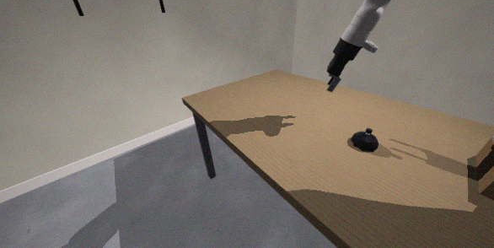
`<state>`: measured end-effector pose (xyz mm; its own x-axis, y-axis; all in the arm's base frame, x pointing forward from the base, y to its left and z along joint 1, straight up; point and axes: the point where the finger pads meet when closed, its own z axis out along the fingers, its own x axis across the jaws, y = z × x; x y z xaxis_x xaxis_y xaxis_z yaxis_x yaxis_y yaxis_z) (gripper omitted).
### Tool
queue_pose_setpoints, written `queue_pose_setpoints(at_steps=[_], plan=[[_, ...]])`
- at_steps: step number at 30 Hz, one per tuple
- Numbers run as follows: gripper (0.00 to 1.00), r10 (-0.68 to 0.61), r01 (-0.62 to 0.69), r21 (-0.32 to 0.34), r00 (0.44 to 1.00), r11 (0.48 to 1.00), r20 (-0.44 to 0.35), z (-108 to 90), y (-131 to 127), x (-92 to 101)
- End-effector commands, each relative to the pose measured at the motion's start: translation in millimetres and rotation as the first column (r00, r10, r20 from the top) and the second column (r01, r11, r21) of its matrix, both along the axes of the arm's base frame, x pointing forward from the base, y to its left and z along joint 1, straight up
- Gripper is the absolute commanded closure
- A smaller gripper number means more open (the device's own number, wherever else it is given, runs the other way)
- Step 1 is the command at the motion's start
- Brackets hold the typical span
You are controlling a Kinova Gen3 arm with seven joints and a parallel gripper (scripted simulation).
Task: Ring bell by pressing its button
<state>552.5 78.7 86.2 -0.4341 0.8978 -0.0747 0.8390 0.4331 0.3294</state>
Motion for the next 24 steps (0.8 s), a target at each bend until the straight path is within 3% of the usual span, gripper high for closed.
queue_pose_setpoints(at_steps=[1,8,9,17,18,24], plan=[[0.00,-0.018,0.018,-0.003,0.999,1.000,-0.044,-4.0,8,-21.9],[0.00,-0.018,0.018,-0.003,0.999,1.000,-0.044,-4.0,8,-21.9],[0.00,-0.039,0.038,-0.008,0.995,0.999,-0.089,-8.6,14,-43.8],[0.00,-0.039,0.038,-0.008,0.995,0.999,-0.089,-8.6,14,-43.8],[0.00,-0.059,0.058,-0.015,0.990,0.998,-0.130,-12.1,18,-64.6],[0.00,-0.059,0.058,-0.015,0.990,0.998,-0.130,-12.1,18,-64.6]])
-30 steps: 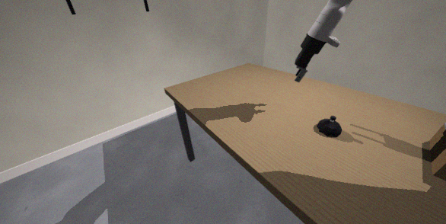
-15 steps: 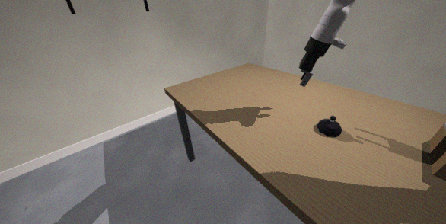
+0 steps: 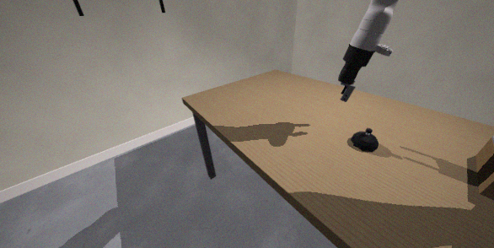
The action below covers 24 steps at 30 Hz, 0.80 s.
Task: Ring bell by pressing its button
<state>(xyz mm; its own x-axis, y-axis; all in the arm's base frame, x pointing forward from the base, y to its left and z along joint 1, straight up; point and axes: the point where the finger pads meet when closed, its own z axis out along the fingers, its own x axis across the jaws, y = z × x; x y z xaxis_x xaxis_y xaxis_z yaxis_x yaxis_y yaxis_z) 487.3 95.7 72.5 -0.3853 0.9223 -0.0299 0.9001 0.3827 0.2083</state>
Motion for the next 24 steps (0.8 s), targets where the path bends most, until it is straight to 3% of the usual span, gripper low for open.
queue_pose_setpoints(at_steps=[1,2,10,11,17,18,24], plan=[[0.00,0.003,-0.003,0.000,1.000,1.000,0.004,1.6,1,0.6],[0.00,-0.017,0.017,-0.005,0.999,1.000,-0.035,-1.1,5,-18.9],[0.00,-0.017,0.017,-0.005,0.999,1.000,-0.035,-1.1,5,-18.9],[0.00,-0.035,0.034,-0.012,0.997,0.999,-0.069,-3.0,9,-36.7],[0.00,-0.035,0.034,-0.012,0.997,0.999,-0.069,-3.0,9,-36.7],[0.00,-0.053,0.051,-0.019,0.994,0.999,-0.099,-4.4,12,-52.8],[0.00,-0.053,0.051,-0.019,0.994,0.999,-0.099,-4.4,12,-52.8]])
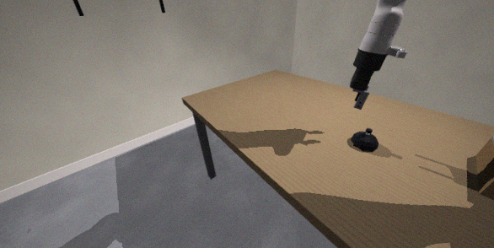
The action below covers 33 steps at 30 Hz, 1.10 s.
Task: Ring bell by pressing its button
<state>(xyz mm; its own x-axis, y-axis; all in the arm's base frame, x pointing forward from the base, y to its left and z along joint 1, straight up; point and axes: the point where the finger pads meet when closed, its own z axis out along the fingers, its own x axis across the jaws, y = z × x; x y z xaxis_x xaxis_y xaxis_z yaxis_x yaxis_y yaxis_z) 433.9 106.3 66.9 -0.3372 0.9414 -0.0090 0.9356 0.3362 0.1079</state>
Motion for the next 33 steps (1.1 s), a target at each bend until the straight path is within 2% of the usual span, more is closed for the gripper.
queue_pose_setpoints(at_steps=[1,3,4,9,10,15,16,20,21,33], plan=[[0.00,0.002,-0.002,0.001,1.000,1.000,0.003,1.2,1,0.6],[0.00,0.002,-0.002,0.001,1.000,1.000,0.003,1.2,1,0.6],[0.00,-0.013,0.013,-0.005,1.000,1.000,-0.023,0.4,3,-13.6],[0.00,-0.013,0.013,-0.005,1.000,1.000,-0.023,0.4,3,-13.6],[0.00,-0.027,0.026,-0.011,0.999,1.000,-0.046,-0.1,5,-25.8],[0.00,-0.027,0.026,-0.011,0.999,1.000,-0.046,-0.1,5,-25.8],[0.00,-0.038,0.037,-0.016,0.997,0.999,-0.064,-0.3,6,-36.0],[0.00,-0.038,0.037,-0.016,0.997,0.999,-0.064,-0.3,6,-36.0],[0.00,-0.048,0.046,-0.021,0.996,0.999,-0.079,-0.4,7,-44.1],[0.00,-0.060,0.058,-0.027,0.993,0.998,-0.098,-0.4,8,-54.8]])
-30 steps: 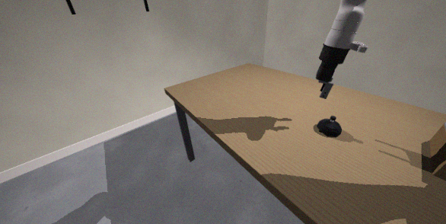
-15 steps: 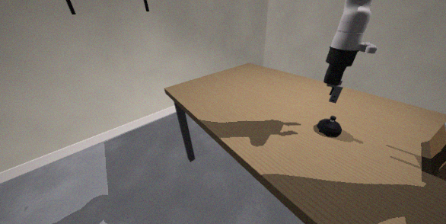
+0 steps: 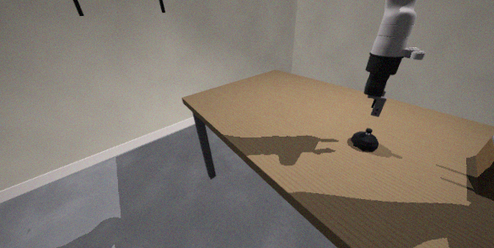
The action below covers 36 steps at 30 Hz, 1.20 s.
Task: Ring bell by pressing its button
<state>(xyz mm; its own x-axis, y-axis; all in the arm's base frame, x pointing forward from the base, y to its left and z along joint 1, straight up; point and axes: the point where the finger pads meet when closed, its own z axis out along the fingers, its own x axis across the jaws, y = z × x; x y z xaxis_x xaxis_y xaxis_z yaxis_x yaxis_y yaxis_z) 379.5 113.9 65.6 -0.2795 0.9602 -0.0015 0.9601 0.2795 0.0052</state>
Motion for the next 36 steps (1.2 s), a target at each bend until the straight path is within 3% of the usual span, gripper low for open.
queue_pose_setpoints(at_steps=[1,13,14,36], plan=[[0.00,0.002,-0.002,0.000,1.000,1.000,0.001,0.9,0.9,-0.4],[0.00,-0.004,0.004,-0.003,1.000,1.000,-0.008,1.0,1.4,-5.5],[0.83,-0.004,0.004,-0.003,1.000,1.000,-0.008,1.0,1.4,-5.5],[0.83,-0.004,0.004,-0.003,1.000,1.000,-0.008,1.0,1.4,-5.5]])
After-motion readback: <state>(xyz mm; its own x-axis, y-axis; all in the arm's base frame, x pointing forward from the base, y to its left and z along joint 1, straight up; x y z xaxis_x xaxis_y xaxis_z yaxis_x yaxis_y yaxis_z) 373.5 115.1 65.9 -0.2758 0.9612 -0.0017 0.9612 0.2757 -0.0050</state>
